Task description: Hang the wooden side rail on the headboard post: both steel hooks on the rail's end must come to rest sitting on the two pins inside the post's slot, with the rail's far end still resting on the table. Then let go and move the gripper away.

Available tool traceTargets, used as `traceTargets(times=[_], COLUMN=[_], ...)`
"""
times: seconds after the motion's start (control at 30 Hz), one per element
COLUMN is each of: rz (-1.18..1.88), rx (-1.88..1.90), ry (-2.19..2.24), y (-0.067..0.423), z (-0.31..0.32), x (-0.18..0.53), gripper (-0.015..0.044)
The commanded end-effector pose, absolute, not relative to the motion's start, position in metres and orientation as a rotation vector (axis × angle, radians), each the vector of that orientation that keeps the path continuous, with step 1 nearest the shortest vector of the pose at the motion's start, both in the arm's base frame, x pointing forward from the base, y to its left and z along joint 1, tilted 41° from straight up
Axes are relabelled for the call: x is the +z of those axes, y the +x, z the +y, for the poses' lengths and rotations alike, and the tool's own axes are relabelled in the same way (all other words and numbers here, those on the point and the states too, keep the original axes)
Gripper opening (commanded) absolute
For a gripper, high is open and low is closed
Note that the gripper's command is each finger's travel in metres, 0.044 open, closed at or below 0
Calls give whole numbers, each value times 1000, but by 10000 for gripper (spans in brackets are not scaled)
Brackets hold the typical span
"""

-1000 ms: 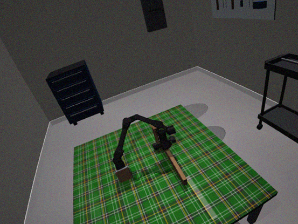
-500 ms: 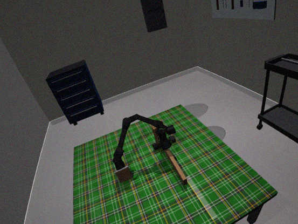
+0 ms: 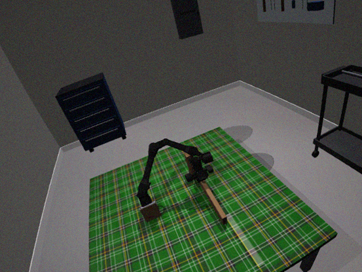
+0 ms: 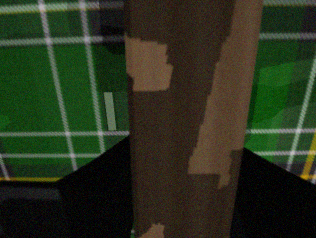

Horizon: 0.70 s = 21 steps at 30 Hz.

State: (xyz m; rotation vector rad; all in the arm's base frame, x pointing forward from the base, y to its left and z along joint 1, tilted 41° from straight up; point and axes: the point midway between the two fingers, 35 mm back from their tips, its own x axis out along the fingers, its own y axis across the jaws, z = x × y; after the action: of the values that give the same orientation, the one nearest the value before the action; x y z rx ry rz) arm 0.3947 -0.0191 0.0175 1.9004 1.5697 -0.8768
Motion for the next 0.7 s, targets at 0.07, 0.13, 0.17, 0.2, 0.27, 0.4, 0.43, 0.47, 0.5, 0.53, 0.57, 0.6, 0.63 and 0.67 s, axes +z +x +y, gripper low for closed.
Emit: traceTargets(times=[0.07, 0.13, 0.17, 0.2, 0.27, 0.4, 0.43, 0.47, 0.5, 0.53, 0.57, 0.6, 0.63, 0.67], rz=[1557, 1558, 1558, 1558, 1558, 1558, 1558, 1558, 1558, 1558, 1558, 1558, 1558, 1558], rx=[-879, -879, -879, -879, -879, -879, -879, -879, -879, -879, -879, -879, -879, -879], ry=[1904, 1904, 1904, 1904, 1904, 1904, 1904, 1904, 1904, 1904, 1904, 1904, 1904, 1904], y=[396, 396, 396, 396, 395, 395, 395, 396, 396, 396, 396, 396, 396, 396], z=[-20, -20, -20, -20, -20, -20, -20, -20, -20, -20, -20, -20, -20, -20], x=[20, 20, 20, 20, 20, 21, 21, 21, 21, 22, 22, 22, 22, 22], gripper=[0, 0, 0, 0, 0, 0, 0, 0, 0, 0, 0, 0, 0, 0])
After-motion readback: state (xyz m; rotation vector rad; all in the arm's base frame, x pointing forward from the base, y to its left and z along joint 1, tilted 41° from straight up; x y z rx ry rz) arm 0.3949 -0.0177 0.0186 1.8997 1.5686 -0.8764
